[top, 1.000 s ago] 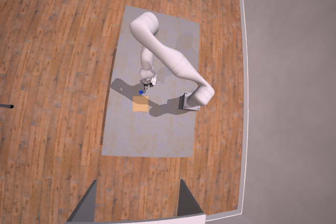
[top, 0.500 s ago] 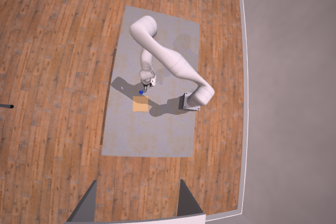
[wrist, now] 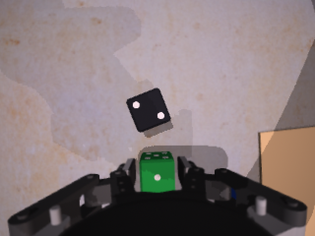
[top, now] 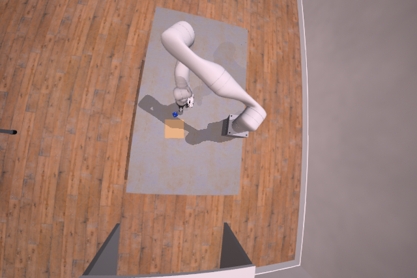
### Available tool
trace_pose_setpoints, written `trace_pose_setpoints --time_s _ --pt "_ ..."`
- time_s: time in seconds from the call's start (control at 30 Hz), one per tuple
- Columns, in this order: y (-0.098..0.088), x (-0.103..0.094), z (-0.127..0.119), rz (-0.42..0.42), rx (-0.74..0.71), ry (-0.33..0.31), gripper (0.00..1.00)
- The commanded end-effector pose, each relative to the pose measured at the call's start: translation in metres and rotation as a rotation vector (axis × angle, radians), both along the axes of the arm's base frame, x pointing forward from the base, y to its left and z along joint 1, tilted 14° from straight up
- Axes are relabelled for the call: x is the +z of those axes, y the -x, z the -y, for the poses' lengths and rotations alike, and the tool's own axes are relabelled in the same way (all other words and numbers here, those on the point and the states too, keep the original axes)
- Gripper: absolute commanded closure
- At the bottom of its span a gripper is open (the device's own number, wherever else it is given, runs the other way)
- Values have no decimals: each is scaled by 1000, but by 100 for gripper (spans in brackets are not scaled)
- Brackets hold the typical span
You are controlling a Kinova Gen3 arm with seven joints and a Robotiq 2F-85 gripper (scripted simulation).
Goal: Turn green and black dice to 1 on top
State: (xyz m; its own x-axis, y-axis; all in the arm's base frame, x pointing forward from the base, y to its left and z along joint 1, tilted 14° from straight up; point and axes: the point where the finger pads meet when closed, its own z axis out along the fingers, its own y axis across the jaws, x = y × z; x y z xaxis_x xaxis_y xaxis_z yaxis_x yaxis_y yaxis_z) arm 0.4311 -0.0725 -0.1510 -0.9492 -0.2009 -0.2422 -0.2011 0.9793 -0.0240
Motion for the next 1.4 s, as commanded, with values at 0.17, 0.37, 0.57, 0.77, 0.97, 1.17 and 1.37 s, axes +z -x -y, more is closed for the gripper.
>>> trace_pose_setpoints --time_s 0.17,0.37,0.57,0.77,0.97,1.17,1.37 --pt "0 0 0 1 0 0 54" --pt "0 0 0 1 0 0 54" --pt "0 0 0 1 0 0 54" --pt "0 0 0 1 0 0 54" --pt "0 0 0 1 0 0 74" --pt "0 0 0 1 0 0 74" --pt "0 0 0 1 0 0 74"
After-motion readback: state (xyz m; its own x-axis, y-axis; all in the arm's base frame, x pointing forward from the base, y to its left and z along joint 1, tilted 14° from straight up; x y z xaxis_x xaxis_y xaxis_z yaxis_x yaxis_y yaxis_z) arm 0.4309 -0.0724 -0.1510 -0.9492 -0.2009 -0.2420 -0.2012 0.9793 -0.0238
